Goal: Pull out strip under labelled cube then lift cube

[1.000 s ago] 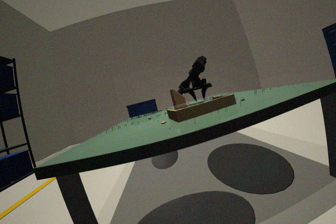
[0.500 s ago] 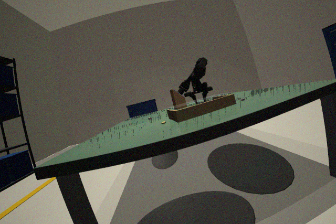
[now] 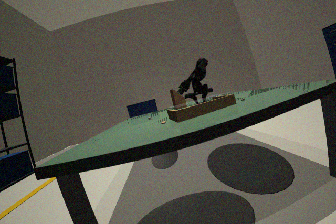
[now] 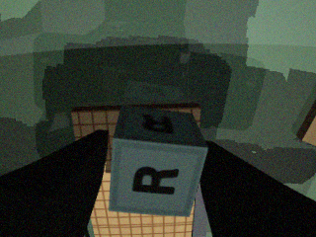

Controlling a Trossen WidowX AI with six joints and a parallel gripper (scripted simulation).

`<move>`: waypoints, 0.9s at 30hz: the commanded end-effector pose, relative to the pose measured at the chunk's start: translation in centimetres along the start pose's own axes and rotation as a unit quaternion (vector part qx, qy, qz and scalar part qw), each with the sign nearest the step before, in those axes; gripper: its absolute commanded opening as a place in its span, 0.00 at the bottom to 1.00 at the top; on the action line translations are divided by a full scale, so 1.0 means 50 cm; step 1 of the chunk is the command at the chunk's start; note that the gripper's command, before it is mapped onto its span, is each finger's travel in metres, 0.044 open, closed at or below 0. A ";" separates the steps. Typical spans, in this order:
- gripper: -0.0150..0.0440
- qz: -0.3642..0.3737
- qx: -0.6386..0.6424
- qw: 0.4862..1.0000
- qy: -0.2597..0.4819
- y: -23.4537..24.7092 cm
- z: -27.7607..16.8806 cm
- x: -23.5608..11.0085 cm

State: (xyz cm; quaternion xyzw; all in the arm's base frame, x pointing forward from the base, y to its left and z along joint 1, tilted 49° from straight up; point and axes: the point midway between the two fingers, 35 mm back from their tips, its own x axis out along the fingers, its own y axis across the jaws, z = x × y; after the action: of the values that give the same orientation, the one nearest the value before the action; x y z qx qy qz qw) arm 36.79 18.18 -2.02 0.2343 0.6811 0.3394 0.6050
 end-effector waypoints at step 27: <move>0.25 0.001 0.004 1.000 0.002 -0.024 -0.117 -0.085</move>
State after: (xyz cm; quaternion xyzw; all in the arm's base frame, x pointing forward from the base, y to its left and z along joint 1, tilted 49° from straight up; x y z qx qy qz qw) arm 32.79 13.69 0.05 0.2391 0.6806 0.3371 0.6050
